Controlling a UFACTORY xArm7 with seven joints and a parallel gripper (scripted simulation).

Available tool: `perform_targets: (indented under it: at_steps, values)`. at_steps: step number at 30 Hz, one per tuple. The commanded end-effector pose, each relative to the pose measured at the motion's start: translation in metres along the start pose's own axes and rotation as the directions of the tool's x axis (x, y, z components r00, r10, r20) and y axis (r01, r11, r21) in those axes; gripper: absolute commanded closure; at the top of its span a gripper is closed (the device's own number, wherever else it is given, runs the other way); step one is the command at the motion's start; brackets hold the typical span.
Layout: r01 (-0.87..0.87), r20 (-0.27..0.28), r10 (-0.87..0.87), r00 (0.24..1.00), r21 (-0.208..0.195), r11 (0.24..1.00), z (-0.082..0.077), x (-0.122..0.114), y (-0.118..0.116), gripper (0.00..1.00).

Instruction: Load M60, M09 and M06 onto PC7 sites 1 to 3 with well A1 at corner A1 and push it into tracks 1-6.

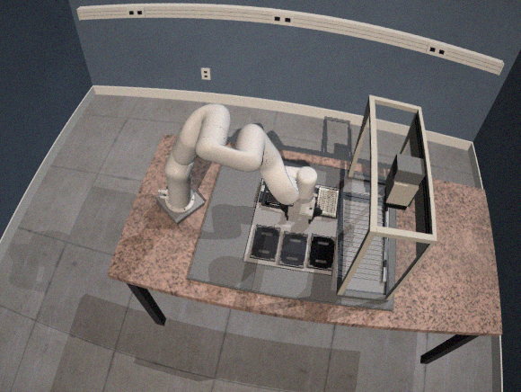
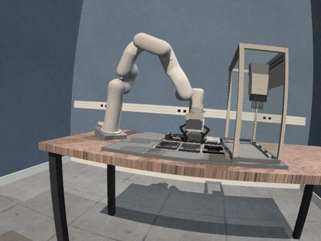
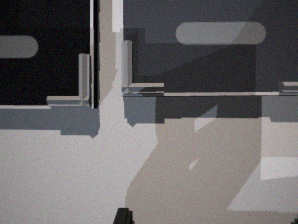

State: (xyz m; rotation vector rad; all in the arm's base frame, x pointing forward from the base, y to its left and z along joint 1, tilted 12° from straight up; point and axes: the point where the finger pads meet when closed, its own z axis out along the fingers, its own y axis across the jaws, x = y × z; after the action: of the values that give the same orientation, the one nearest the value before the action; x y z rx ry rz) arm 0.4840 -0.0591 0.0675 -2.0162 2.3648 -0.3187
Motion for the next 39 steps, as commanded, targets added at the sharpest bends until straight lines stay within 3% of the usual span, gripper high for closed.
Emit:
perform_targets:
  at_steps: [1,39]
  values:
    - [0.0,0.0,0.0,1.0,0.004,1.0,0.0,0.0,-0.001,0.0]
    - [0.0,0.0,0.0,1.0,0.004,1.0,0.0,-0.014,-0.001,0.0]
